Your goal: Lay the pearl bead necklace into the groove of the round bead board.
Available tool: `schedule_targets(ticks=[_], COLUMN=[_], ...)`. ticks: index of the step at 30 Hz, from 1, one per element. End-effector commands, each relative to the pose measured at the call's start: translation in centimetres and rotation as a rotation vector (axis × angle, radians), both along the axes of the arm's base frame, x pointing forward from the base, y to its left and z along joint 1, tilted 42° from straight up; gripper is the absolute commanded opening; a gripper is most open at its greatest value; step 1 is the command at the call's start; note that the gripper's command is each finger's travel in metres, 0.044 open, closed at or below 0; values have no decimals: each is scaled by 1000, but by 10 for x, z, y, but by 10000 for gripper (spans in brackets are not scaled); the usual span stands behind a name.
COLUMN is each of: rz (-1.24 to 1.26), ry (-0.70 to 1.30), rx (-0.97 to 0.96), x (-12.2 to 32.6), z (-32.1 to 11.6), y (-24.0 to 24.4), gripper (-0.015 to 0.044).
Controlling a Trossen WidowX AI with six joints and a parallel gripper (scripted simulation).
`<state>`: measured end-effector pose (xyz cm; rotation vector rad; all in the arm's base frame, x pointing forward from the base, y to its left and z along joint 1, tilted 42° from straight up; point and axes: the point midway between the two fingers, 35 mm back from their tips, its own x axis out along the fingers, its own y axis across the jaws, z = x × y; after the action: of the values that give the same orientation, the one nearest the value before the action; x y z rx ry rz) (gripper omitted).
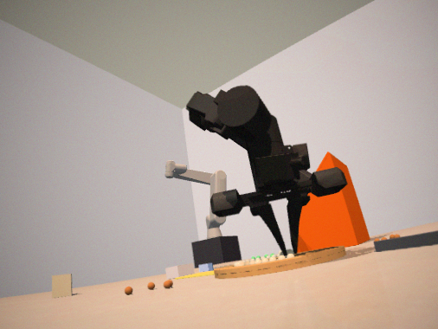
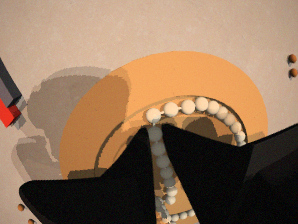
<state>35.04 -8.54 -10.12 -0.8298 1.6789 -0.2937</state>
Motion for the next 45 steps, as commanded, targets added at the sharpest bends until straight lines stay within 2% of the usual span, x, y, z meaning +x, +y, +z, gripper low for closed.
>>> schedule_targets(ticks=[1, 39, 45], rz=[0, 4, 0], ry=[-2, 4, -2], rx=[0, -3, -3], x=[0, 3, 4], z=[1, -10, -7], y=[0, 8, 9], gripper=[0, 0, 158])
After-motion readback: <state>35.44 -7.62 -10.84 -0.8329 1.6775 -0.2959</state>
